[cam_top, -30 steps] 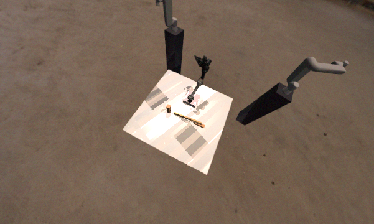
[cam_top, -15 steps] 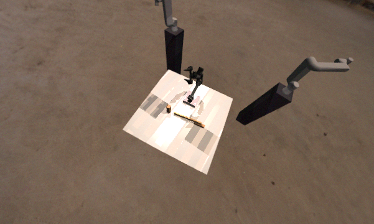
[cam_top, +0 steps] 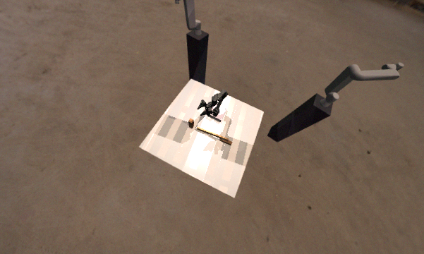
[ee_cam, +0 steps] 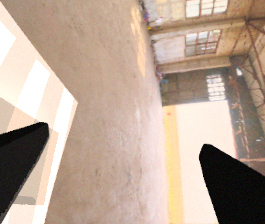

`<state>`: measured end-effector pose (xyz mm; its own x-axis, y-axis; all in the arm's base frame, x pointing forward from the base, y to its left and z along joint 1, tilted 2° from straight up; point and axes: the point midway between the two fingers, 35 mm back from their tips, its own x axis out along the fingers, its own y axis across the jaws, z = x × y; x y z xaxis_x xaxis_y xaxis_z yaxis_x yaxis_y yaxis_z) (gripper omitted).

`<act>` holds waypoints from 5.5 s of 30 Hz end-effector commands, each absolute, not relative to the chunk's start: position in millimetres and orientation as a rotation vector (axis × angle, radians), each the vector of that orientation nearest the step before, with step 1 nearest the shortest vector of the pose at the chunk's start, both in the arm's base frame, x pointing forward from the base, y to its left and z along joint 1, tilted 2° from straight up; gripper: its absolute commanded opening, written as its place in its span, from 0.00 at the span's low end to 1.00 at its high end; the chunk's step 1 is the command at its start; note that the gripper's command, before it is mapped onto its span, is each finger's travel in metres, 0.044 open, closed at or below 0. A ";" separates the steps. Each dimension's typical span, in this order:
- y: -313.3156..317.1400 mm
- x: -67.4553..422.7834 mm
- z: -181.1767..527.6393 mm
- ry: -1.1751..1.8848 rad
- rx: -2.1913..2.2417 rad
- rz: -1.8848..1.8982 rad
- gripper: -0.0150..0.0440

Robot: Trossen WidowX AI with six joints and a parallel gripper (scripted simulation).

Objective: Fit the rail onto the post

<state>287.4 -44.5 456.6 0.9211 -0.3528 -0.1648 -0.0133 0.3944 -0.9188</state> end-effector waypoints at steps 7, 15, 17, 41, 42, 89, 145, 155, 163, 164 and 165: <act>-10.9 348.9 294.8 0.708 -1.389 0.334 1.00; 13.5 336.4 164.0 0.932 -1.439 0.868 1.00; 18.1 325.0 134.4 0.978 -1.427 1.010 1.00; 21.4 294.5 63.2 1.060 -1.359 1.318 1.00; 21.4 294.7 61.6 1.060 -1.359 1.318 1.00; 21.8 295.5 8.4 1.060 -1.358 1.318 0.47; 21.0 298.2 26.1 1.060 -1.359 1.318 0.25; 21.0 298.5 31.1 1.060 -1.359 1.318 0.25; 21.0 298.5 35.2 1.060 -1.359 1.318 0.25; 20.9 298.5 35.7 1.060 -1.359 1.318 0.25; 20.9 298.5 36.2 1.060 -1.359 1.318 0.25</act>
<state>295.9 19.8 30.5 0.0364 0.0156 -0.9992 -0.9815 -0.1877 -0.0387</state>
